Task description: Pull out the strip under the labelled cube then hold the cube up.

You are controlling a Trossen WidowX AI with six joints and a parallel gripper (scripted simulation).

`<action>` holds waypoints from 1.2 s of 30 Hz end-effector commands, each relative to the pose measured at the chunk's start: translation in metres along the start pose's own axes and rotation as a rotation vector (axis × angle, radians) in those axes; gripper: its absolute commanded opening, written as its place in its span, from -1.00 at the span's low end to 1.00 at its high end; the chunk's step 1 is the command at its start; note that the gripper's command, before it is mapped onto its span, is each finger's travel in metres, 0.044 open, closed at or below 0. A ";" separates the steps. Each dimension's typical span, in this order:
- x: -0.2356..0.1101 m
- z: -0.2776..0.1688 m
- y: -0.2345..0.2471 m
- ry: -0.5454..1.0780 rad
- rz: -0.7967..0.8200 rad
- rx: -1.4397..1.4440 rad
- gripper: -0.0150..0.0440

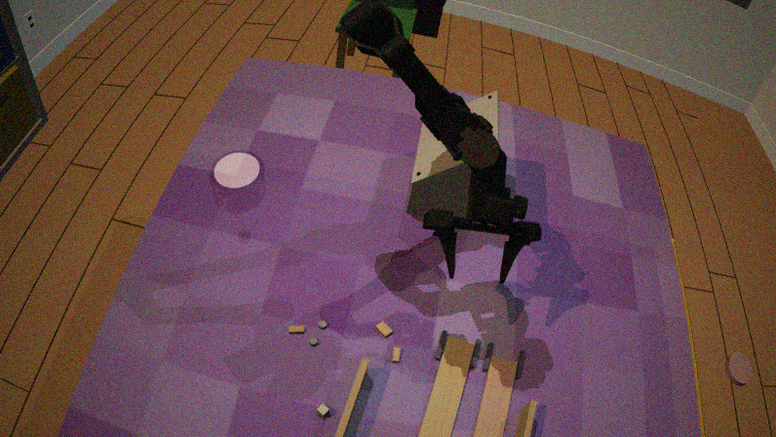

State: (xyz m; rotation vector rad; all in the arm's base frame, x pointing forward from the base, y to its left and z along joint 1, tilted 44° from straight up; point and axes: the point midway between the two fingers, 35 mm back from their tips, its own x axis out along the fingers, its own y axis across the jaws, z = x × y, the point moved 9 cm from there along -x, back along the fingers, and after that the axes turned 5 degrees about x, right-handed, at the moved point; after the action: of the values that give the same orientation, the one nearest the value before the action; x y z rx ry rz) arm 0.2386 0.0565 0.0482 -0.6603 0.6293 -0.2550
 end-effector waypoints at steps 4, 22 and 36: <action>0.027 0.014 0.017 0.103 0.016 0.025 0.42; 0.145 0.047 0.087 0.659 -0.036 0.149 -0.49; 0.180 0.036 0.106 0.936 -0.178 0.190 -0.49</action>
State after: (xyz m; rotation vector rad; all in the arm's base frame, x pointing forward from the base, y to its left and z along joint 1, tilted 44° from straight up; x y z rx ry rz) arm 0.4043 0.0811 -0.0798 -0.3926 1.4151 -0.7907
